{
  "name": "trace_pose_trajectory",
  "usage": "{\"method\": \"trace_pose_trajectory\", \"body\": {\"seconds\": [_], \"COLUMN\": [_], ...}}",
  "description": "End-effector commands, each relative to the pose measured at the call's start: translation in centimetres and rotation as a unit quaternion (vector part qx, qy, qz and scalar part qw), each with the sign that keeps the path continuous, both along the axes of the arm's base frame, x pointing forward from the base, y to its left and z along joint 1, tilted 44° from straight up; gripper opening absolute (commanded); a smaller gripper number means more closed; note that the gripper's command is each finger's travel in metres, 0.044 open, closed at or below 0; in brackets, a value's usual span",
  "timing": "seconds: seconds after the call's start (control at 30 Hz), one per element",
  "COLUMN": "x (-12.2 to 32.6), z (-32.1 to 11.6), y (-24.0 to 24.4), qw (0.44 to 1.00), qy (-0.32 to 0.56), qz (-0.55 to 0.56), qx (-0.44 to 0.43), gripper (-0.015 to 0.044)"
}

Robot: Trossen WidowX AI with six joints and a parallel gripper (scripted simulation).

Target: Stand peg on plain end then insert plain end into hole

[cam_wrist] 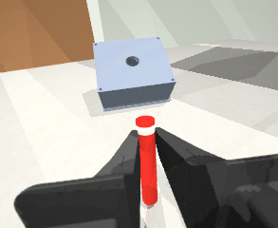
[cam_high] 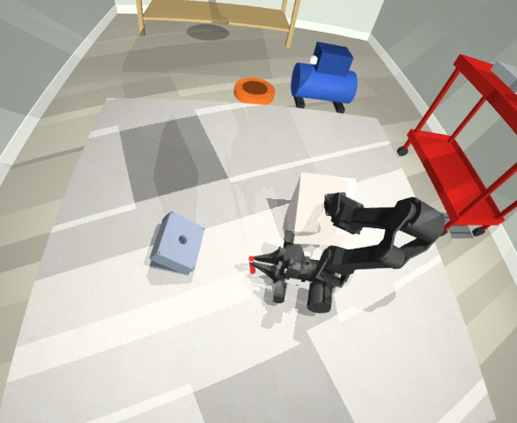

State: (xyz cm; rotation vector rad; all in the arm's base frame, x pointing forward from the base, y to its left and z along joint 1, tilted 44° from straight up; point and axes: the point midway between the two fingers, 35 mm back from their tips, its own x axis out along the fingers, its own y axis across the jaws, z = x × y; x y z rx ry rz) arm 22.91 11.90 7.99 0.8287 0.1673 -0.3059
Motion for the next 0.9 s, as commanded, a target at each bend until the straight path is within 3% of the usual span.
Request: {"method": "trace_pose_trajectory", "body": {"seconds": [0.0, 0.87], "x": [-0.10, -0.19], "z": [-0.04, -0.16], "y": [-0.03, 0.51], "qw": [1.000, 1.000], "qy": [0.000, 0.000], "qz": [-0.001, 0.003], "qx": [-0.002, 0.001], "gripper": [0.0049, 0.0049]}}
